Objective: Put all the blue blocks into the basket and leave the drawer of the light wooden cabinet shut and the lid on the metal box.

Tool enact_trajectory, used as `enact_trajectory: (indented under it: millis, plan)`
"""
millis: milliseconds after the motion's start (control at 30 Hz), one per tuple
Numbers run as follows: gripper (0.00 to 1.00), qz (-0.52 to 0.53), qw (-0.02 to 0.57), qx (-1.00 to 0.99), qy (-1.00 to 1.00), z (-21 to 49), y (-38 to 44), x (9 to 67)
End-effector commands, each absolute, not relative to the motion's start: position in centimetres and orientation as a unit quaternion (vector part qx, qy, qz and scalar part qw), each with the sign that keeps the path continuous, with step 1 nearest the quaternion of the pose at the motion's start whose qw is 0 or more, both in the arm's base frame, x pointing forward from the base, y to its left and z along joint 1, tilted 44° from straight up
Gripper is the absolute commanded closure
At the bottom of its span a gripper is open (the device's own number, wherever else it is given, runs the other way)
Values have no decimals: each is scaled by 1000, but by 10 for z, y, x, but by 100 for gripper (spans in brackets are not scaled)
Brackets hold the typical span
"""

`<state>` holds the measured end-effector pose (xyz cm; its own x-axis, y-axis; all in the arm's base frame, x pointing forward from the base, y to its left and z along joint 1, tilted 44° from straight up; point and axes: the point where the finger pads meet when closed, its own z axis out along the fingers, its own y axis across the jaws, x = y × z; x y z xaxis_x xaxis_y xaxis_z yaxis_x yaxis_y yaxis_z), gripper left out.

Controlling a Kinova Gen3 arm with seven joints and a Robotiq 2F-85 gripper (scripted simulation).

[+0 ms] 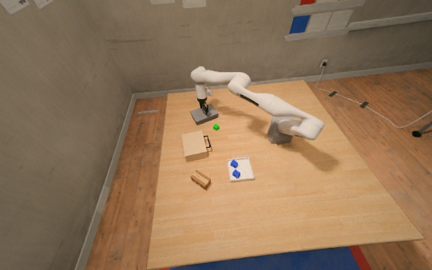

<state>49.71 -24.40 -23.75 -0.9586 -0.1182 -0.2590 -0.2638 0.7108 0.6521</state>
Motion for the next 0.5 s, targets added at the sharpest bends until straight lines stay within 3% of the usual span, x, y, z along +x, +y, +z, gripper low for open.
enact_trajectory:
  millis: [0, 467]
  plan:
    - [0, 365, 100, -104, 920, -237, -246, 498]
    - [0, 365, 100, -104, 920, -230, -251, 496]
